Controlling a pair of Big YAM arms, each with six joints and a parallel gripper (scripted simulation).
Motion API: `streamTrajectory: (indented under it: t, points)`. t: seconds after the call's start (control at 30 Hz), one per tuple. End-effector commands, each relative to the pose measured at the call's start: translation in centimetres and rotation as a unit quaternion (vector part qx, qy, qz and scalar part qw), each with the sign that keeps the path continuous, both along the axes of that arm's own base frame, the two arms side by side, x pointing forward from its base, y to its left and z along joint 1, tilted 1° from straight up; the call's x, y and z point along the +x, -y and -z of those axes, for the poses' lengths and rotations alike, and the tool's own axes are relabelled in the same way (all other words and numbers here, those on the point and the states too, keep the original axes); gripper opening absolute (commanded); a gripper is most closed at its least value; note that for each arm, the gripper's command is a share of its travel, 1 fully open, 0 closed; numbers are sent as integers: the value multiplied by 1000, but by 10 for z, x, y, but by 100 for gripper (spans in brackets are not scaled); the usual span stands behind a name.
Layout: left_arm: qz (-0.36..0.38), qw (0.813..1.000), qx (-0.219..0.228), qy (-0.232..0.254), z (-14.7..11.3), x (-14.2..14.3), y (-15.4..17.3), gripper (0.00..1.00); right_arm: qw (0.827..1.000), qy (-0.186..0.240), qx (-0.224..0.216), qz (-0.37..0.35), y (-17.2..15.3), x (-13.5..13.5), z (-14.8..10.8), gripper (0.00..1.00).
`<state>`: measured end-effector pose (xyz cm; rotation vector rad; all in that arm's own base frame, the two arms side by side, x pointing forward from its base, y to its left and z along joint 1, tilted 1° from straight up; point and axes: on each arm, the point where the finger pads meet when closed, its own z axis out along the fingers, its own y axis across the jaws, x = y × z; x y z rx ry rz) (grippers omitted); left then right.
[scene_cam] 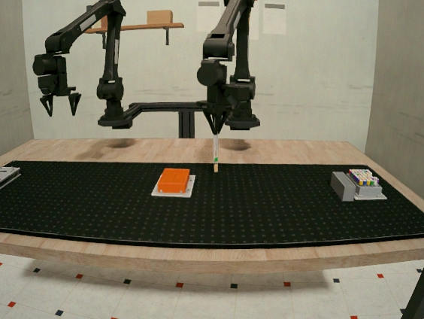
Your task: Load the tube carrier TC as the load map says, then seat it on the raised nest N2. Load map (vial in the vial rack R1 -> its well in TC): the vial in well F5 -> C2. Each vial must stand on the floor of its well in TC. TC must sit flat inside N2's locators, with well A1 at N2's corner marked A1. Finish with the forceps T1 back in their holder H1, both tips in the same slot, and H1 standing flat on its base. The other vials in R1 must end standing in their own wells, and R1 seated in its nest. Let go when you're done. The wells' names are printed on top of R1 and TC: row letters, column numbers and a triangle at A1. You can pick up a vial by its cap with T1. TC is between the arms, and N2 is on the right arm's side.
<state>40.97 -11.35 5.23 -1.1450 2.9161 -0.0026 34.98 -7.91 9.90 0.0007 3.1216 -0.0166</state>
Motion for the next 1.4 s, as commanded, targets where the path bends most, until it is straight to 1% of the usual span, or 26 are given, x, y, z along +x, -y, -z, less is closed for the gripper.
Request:
streamTrajectory:
  t: [0.0, 0.4, 0.43, 0.5, 0.97, 1.0, 1.03, 1.37]
  points:
    - [-2, 1000, -3, 17, -13, 20, 16, 9, 1000, -7, 2, -4, 0, 1, 0, 100]
    - [-2, 1000, -3, 16, -13, 20, 34, 9, 1000, -7, 2, -4, 0, 1, 0, 100]
    - [-2, 1000, -5, 20, -16, 20, 36, 9, 1000, -7, 2, -4, 0, 1, 0, 100]
    - [-2, 1000, -4, 16, -13, 20, 39, 9, 1000, -7, 2, -4, 0, 1, 0, 100]
    - [-2, 1000, -4, 16, -13, 19, 60, 9, 1000, -7, 2, -4, 0, 1, 0, 100]
    - [-2, 1000, -7, 21, -17, 20, 62, 9, 1000, -7, 2, -4, 0, 1, 0, 100]
    - [-2, 1000, -5, 16, -13, 19, 63, 9, 1000, -7, 2, -4, 0, 1, 0, 100]
    - [-2, 1000, -5, 15, -12, 19, 80, 9, 1000, -7, 2, -4, 0, 1, 0, 100]
